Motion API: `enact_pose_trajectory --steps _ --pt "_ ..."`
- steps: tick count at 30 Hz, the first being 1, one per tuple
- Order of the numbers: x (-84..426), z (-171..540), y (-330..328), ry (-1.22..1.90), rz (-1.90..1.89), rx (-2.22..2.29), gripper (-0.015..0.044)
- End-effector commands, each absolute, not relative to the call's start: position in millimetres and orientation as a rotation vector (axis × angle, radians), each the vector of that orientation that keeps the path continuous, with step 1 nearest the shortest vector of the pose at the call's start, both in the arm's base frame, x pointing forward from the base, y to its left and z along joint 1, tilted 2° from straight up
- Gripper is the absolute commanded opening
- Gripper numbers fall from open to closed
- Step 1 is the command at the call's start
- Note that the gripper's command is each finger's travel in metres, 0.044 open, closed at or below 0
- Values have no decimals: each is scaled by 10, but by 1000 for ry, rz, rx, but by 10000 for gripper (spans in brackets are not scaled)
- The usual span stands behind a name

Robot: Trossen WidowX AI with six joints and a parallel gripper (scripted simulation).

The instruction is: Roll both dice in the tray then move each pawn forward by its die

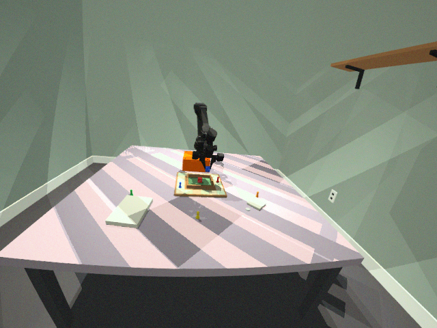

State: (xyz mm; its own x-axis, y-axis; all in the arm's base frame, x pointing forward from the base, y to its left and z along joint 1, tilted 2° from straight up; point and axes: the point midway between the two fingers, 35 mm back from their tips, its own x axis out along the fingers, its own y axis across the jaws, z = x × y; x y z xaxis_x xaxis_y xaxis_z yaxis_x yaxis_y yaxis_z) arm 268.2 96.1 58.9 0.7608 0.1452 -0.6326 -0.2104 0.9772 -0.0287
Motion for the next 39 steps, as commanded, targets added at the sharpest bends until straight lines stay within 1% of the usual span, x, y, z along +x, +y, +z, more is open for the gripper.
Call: enact_pose_trajectory --steps 1,6,10,18,25,27,28,29,32,38,39 --pt "2684 590 962 679 194 -100 210" --pt "2669 972 971 679 189 -98 341" --pt "2672 992 965 688 187 -102 440" --pt "2941 800 692 1094 135 -205 440" --pt "3075 624 364 1483 135 -193 440" --pt "3082 609 331 1520 137 -186 440" --pt "3085 659 398 1421 122 -200 440" --pt "3085 659 398 1421 122 -200 440" --pt "3004 603 592 1433 132 -194 361" --pt "2518 372 1307 1492 156 -181 204" --pt "2419 334 1405 1503 157 -181 200"
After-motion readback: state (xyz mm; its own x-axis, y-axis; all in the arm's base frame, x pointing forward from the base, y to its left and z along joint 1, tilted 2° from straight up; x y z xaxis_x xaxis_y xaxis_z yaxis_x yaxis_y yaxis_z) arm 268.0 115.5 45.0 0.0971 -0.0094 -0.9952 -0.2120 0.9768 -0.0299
